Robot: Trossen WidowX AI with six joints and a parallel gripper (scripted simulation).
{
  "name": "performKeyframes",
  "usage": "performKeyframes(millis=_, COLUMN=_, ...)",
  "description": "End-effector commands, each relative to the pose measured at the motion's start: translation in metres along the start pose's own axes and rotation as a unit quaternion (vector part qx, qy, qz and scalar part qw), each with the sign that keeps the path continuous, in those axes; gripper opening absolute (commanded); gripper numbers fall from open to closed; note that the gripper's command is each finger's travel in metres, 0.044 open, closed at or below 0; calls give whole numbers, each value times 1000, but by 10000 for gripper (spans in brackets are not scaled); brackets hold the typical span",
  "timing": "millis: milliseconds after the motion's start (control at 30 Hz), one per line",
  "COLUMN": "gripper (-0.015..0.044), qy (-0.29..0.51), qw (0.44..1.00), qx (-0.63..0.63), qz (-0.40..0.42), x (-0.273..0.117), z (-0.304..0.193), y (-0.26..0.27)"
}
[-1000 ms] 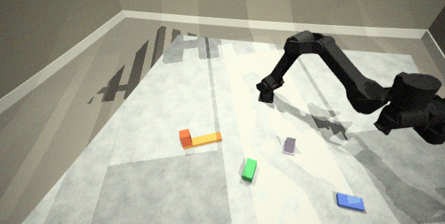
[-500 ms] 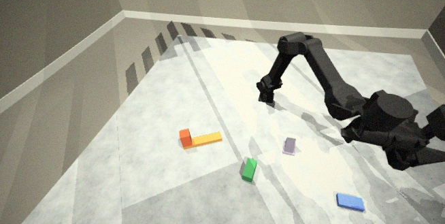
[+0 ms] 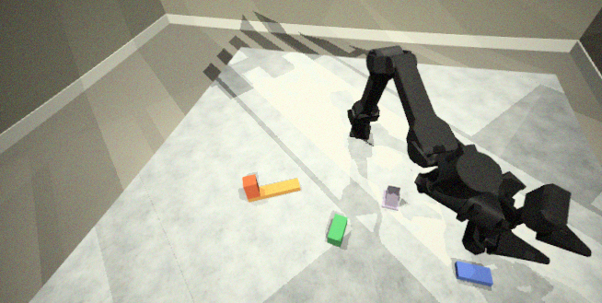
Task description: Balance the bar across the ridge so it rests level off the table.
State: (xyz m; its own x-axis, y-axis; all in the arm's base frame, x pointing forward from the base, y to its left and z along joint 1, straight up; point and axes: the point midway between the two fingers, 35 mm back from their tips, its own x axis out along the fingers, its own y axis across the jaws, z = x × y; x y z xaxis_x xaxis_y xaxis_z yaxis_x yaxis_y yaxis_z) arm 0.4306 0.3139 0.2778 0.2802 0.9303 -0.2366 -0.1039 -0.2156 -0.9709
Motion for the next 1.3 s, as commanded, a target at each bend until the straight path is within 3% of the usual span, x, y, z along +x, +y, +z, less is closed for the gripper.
performKeyframes(millis=0, gripper=315, qy=37, qw=999, qx=5, qz=23, x=-16, z=-22, y=11)
performKeyframes(millis=667, gripper=315, qy=227, qw=954, qx=55, qz=187, x=-153, z=-124, y=87)
performKeyframes(millis=1267, gripper=315, qy=313, qw=873, qx=126, qz=353, x=-301, z=-138, y=155)
